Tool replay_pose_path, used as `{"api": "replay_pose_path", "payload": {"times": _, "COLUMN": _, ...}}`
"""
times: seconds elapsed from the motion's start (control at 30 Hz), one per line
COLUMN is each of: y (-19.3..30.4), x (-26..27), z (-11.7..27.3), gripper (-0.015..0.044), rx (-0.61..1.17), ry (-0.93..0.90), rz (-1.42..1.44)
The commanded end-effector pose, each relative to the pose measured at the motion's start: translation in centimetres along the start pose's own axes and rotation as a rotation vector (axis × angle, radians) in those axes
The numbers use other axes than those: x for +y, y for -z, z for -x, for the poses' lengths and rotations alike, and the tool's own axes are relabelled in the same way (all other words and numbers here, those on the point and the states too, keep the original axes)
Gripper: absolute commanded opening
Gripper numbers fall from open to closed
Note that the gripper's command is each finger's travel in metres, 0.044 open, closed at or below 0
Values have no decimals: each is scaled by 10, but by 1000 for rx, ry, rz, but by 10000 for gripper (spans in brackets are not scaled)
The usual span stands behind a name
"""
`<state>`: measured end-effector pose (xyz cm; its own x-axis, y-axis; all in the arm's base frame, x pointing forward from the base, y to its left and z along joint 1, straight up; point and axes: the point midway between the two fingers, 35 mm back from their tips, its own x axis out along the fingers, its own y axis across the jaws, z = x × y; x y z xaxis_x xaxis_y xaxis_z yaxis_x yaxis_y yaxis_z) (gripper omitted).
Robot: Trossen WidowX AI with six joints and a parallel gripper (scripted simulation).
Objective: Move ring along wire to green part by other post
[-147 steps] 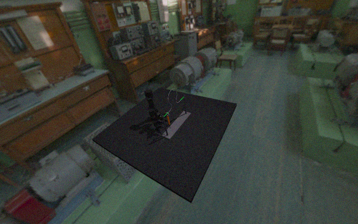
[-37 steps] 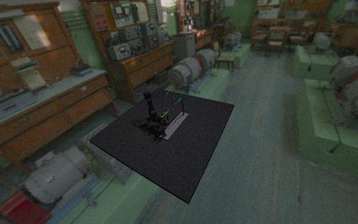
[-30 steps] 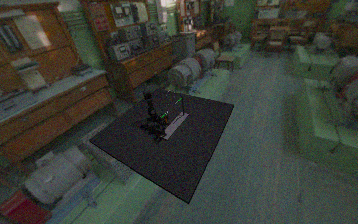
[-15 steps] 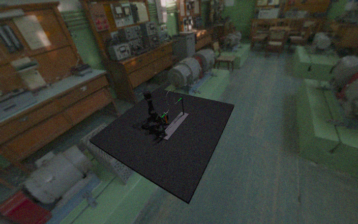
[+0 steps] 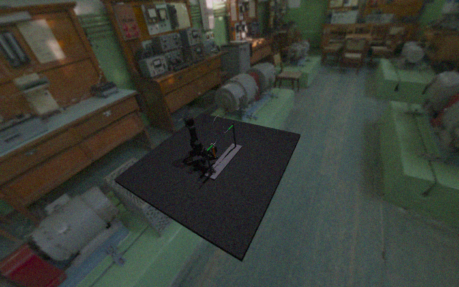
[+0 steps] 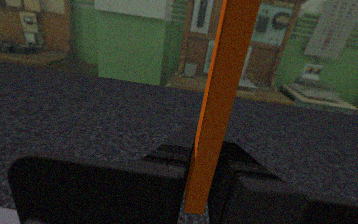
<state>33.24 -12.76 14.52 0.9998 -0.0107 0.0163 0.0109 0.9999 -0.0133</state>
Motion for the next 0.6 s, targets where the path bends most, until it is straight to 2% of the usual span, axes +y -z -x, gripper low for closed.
{"api": "replay_pose_path", "payload": {"times": 0.0, "y": -2, "x": 5, "z": 1, "gripper": -150, "rx": -5, "ry": 2, "rz": -2}}
{"api": "replay_pose_path", "payload": {"times": 0.57, "y": -2, "x": 27, "z": 1, "gripper": -150, "rx": -5, "ry": 2, "rz": -45}}
